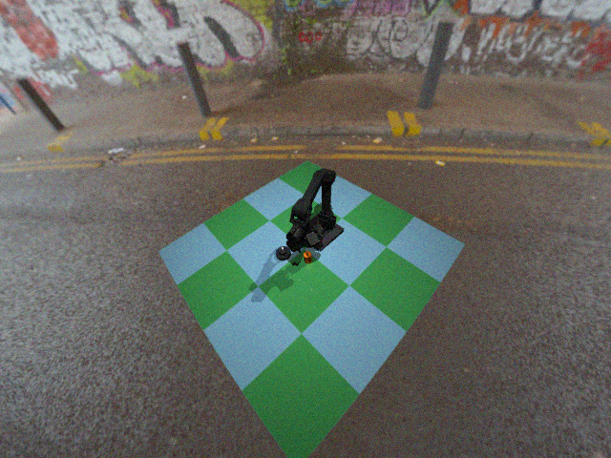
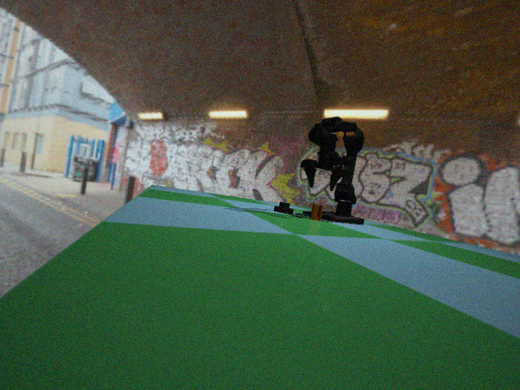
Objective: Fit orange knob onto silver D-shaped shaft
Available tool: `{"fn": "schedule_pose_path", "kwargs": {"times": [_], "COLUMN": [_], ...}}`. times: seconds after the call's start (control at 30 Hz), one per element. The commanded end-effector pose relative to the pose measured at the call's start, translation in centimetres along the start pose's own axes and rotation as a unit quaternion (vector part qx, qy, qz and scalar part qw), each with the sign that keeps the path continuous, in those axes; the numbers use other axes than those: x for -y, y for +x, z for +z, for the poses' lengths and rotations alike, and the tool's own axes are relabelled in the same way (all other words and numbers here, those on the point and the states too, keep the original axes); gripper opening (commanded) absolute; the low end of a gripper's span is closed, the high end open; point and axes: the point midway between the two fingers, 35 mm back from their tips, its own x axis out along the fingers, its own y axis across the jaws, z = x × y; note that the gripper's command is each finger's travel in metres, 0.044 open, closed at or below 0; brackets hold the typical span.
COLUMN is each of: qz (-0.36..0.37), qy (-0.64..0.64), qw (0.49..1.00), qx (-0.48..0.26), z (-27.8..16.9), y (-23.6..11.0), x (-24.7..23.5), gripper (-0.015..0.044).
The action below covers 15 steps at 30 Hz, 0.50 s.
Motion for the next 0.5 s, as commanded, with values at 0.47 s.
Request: {"fn": "schedule_pose_path", "kwargs": {"times": [0.47], "qz": [-0.014], "qy": [0.456], "qw": [0.89], "qx": [0.0], "z": [-0.09], "y": [-0.36], "x": [0.21], "gripper": [0.044]}}
